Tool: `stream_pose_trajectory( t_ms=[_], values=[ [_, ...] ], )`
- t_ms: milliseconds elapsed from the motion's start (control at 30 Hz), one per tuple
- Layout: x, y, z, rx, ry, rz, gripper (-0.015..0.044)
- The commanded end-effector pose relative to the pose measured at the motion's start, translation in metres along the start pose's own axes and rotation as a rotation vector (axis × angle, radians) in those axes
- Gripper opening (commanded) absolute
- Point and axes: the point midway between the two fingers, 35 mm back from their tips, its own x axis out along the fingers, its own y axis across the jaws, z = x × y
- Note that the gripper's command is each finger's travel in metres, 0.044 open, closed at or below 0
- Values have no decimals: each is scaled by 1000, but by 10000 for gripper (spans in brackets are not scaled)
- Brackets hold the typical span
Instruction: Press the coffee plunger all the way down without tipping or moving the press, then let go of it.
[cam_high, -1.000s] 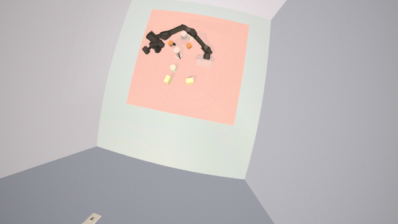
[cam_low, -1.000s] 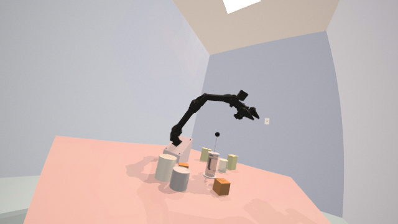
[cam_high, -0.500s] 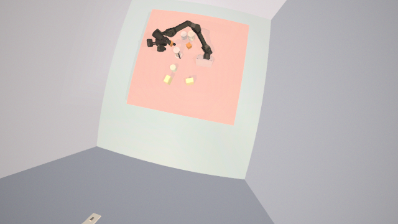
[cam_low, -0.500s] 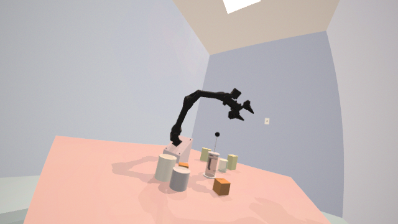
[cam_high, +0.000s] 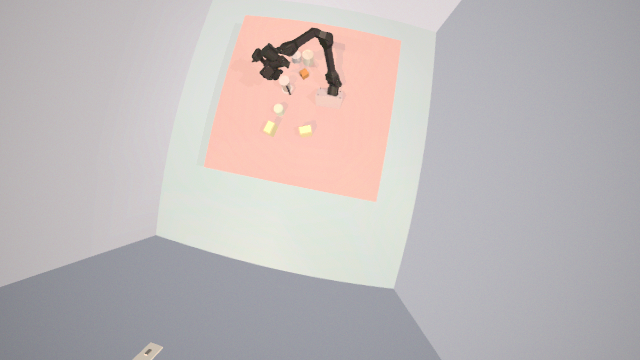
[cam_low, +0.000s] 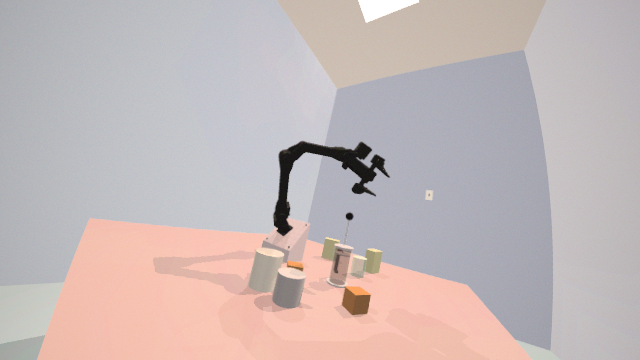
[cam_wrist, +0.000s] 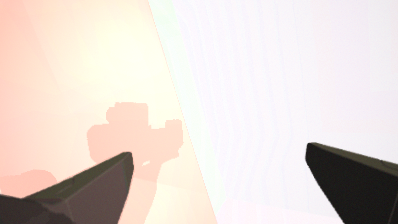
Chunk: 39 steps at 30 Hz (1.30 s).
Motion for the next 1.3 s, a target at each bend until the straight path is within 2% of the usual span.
stream_pose_trajectory(
  t_ms=[0,533,700,967,1267],
  values=[
    [-35,38,-46,672,-8,-43,440],
    [-62,102,-91,1386,-40,-76,440],
    [-56,109,-91,1394,-42,-72,440],
    [-27,149,-100,1393,-43,-75,440],
    [-20,149,-99,1394,-42,-72,440]
  ],
)
